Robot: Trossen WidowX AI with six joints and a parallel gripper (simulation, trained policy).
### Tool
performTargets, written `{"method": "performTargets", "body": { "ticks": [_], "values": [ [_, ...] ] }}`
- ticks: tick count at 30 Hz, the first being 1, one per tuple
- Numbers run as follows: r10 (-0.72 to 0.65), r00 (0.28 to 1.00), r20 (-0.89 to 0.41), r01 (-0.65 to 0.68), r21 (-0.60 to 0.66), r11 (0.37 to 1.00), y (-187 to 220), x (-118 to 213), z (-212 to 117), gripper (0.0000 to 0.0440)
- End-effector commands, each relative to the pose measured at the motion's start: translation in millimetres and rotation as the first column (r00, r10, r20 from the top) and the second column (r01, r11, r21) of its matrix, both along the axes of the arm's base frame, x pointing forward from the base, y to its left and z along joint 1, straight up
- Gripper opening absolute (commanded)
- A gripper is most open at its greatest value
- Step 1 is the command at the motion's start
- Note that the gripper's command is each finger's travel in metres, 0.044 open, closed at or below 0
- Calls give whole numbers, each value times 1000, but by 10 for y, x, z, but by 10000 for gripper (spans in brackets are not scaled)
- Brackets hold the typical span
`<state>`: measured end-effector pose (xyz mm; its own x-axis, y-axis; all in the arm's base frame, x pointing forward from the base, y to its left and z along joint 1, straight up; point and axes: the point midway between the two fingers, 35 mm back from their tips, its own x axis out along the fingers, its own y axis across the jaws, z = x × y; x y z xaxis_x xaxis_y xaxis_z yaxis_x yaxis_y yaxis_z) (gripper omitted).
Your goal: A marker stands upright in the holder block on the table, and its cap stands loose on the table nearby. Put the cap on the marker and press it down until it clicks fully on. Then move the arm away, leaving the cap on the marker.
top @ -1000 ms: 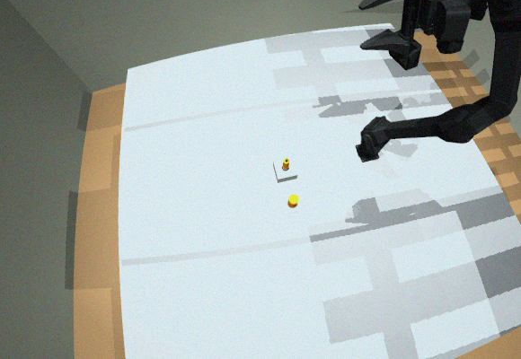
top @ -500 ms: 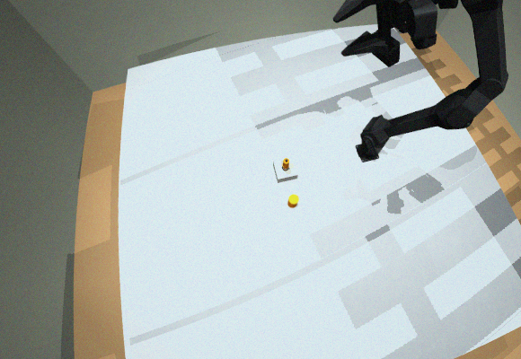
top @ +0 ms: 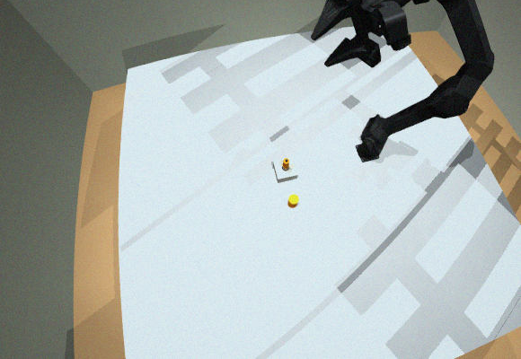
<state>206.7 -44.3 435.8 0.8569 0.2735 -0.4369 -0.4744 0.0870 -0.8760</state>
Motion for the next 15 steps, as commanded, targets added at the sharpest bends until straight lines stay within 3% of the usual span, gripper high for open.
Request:
{"method": "performTargets", "body": {
  "ticks": [1,15],
  "values": [
    [21,999,-28,-22,-2,1000,-28,61,-71,312],
    [131,984,-121,-136,-31,990,-69,324,-352,311]
  ]
}}
